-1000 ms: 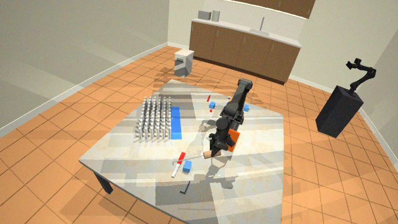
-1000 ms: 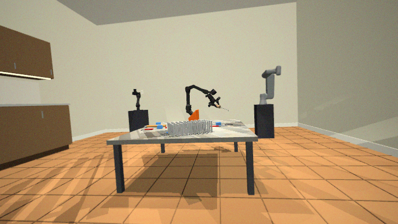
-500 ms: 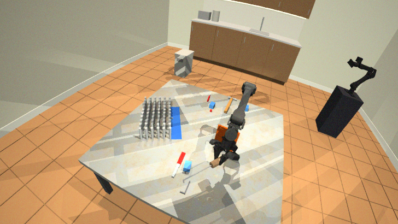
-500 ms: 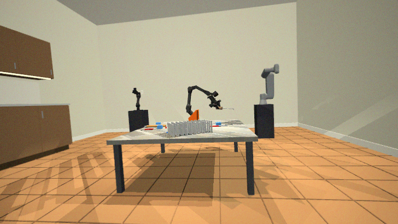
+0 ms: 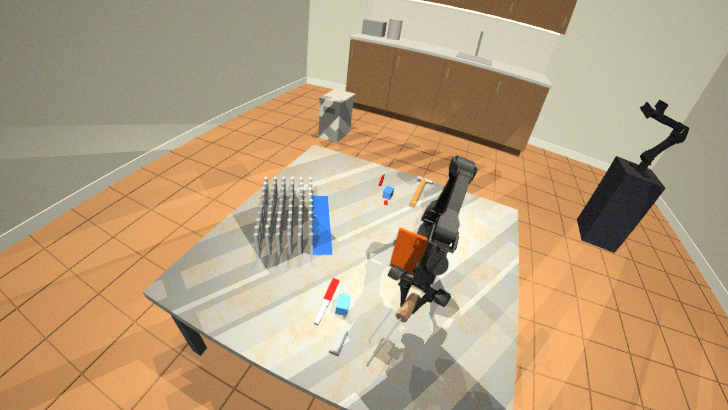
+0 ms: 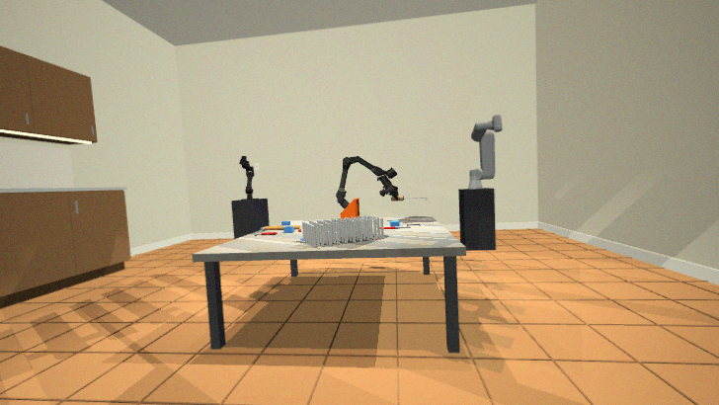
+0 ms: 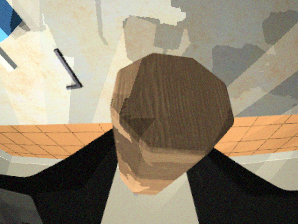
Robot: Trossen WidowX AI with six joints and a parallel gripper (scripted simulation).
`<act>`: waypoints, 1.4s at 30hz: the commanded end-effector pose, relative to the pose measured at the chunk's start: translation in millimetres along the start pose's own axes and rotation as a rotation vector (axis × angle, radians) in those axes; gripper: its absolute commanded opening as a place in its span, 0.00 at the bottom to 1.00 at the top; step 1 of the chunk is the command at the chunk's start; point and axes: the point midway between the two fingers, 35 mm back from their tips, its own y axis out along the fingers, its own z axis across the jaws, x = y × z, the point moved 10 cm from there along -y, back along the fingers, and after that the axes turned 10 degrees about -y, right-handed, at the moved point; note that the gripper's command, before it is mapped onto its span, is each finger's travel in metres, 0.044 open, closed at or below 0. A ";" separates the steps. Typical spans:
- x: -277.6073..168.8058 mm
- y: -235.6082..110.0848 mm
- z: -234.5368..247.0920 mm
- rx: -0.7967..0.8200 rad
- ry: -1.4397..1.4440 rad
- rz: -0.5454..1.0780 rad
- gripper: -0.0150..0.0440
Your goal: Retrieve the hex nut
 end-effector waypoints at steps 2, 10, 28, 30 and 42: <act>-5.2 -0.8 -6.5 -0.006 -0.070 0.018 0.25; -5.0 -0.3 -6.5 -0.006 -0.070 0.018 0.25; 1.3 17.3 -9.5 -0.007 -0.070 0.019 0.25; 2.2 19.3 -9.8 -0.007 -0.070 0.019 0.25; 7.3 31.4 -11.7 -0.007 -0.070 0.019 0.25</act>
